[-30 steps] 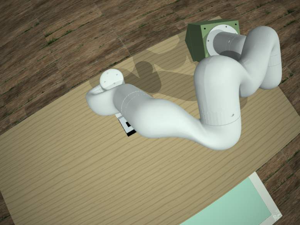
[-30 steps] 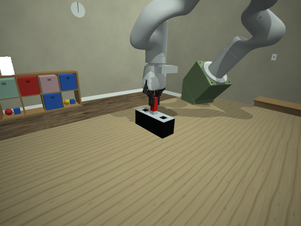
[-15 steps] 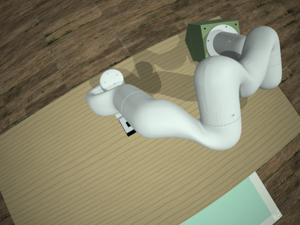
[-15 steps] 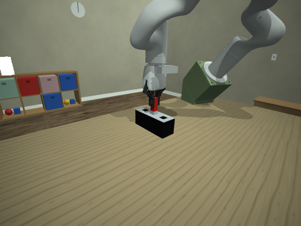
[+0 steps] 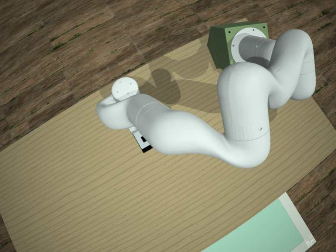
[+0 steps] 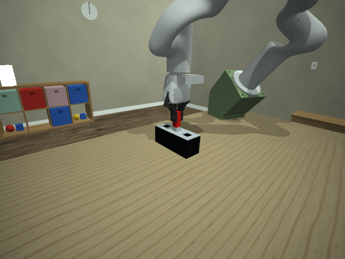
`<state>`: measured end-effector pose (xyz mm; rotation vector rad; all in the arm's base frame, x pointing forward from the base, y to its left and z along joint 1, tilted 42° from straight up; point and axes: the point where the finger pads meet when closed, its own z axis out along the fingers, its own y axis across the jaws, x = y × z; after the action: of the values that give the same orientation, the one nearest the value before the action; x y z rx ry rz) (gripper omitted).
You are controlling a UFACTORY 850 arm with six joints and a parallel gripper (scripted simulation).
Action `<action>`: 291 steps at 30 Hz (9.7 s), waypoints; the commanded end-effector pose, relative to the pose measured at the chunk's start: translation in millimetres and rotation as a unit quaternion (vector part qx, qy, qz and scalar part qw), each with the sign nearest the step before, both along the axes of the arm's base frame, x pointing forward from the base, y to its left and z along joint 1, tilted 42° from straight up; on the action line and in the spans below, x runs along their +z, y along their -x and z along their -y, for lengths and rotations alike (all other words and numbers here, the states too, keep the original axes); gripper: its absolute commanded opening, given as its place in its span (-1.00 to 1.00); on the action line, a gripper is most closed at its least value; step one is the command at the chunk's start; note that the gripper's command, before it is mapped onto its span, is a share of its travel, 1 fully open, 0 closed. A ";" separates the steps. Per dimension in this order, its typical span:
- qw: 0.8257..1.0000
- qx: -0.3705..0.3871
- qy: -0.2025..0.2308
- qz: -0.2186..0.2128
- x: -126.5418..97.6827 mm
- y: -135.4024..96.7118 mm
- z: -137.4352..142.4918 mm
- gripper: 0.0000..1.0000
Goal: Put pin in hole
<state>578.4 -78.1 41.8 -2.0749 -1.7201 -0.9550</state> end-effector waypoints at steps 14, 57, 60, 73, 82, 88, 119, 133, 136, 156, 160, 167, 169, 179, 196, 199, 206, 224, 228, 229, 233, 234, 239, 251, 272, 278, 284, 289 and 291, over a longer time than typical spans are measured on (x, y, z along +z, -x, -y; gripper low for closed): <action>1.000 -0.001 0.001 0.001 0.7 -0.6 1.0 1.00; 1.000 -0.001 0.001 0.001 0.7 -0.6 1.0 1.00; 1.000 -0.001 0.001 0.001 9.6 3.1 8.2 1.00; 1.000 -0.001 0.001 0.001 9.6 3.1 8.2 1.00; 1.000 -0.001 0.001 0.001 18.4 6.8 15.3 1.00; 1.000 -0.001 0.001 0.001 18.4 6.8 15.3 1.00; 1.000 -0.001 0.000 0.001 38.4 15.2 31.3 1.00; 1.000 0.000 0.000 0.001 75.6 29.7 61.2 1.00; 1.000 0.000 0.000 0.001 75.6 29.7 61.2 1.00; 1.000 0.000 0.000 0.000 75.2 29.8 60.8 1.00; 1.000 0.000 0.000 0.000 75.2 29.8 60.8 1.00; 1.000 0.000 0.000 0.000 75.2 29.8 60.8 1.00; 1.000 0.000 0.000 0.000 75.2 29.8 60.8 1.00; 1.000 0.000 0.000 0.000 75.2 29.8 60.8 1.00; 1.000 0.000 0.000 0.000 28.5 12.9 23.8 1.00; 1.000 0.000 0.000 0.000 28.5 12.9 23.8 1.00; 1.000 0.000 0.000 0.000 28.5 12.9 23.8 1.00; 1.000 0.000 0.001 0.001 -0.5 0.5 -0.1 1.00; 1.000 0.000 0.001 0.001 -0.5 0.5 -0.1 1.00; 1.000 0.000 0.001 0.001 -0.5 0.5 -0.1 1.00; 1.000 0.000 0.001 0.001 -0.3 0.4 0.1 -1.00; 1.000 0.000 0.001 0.001 -0.3 0.4 0.1 -1.00; 1.000 0.000 0.001 0.001 -0.3 0.4 0.1 -1.00; 1.000 0.000 0.001 0.001 -0.3 0.4 0.1 -1.00; 1.000 -0.001 0.000 0.000 6.0 3.4 5.8 -1.00; 1.000 -0.001 0.000 0.000 6.0 3.4 5.8 -1.00; 1.000 -0.001 0.000 0.000 13.7 6.7 11.3 -1.00; 1.000 -0.001 0.000 0.000 13.7 6.7 11.3 -1.00; 1.000 -0.001 0.000 0.000 13.7 6.7 11.3 -1.00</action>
<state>571.2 -88.6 54.8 -2.0746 -1.7175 -0.9541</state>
